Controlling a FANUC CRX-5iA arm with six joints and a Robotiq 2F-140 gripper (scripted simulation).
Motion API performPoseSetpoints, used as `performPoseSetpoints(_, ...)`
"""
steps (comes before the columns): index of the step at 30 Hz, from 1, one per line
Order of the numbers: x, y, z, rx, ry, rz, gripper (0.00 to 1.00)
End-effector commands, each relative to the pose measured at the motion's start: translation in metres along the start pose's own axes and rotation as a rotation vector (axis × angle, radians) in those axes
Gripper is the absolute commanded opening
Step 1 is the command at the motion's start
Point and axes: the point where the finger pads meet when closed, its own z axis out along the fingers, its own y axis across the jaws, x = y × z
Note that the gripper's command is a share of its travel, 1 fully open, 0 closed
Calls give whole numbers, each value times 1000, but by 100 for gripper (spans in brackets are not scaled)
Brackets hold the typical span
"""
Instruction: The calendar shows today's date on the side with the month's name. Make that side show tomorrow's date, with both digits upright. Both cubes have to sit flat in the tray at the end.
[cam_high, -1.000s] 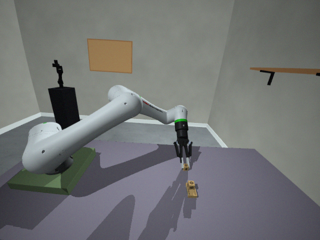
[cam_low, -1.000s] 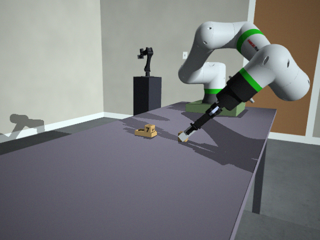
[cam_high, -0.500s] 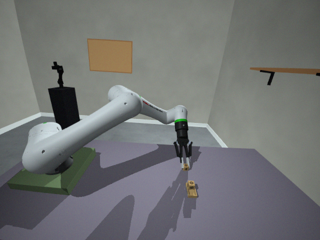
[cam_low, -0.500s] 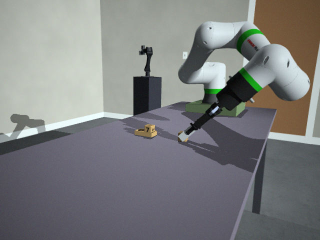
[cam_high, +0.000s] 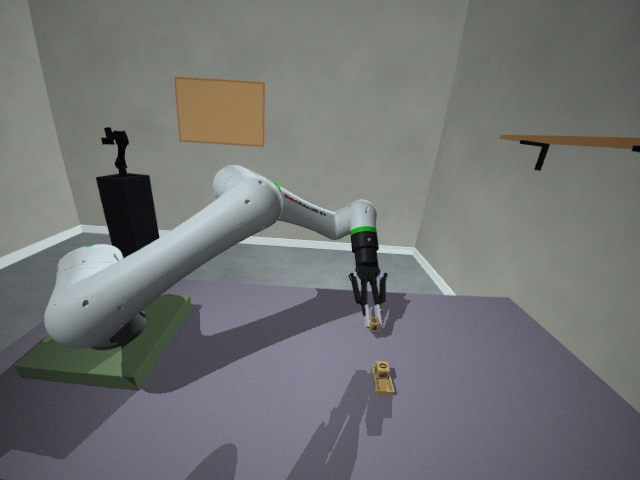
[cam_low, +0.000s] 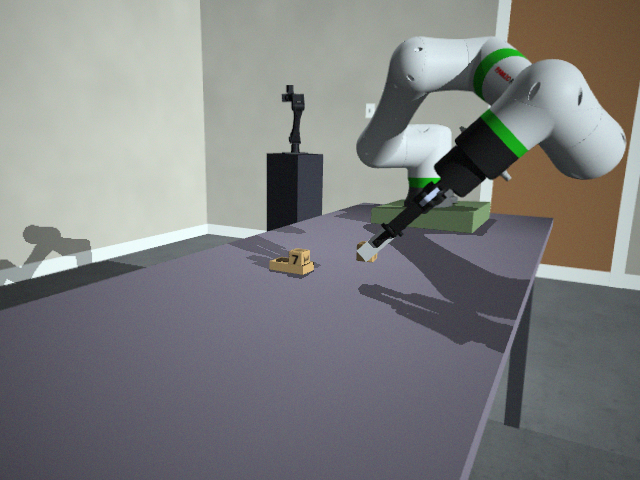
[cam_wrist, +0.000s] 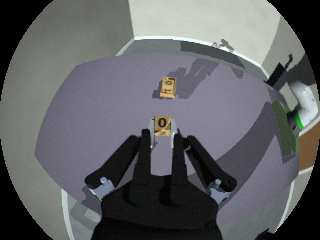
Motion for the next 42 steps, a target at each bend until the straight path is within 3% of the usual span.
performPoseSetpoints(1, 4, 0, -4, 0, 0, 0, 25)
performPoseSetpoints(9, 20, 0, -20, 0, 0, 0, 25)
performPoseSetpoints(23, 21, 0, -20, -1, -5, 0, 25)
performPoseSetpoints(26, 21, 0, -19, -5, -57, -1, 25)
performPoseSetpoints(32, 24, 0, -19, -2, -237, -1, 25)
performPoseSetpoints(42, 28, 1, -18, -4, -295, -1, 25)
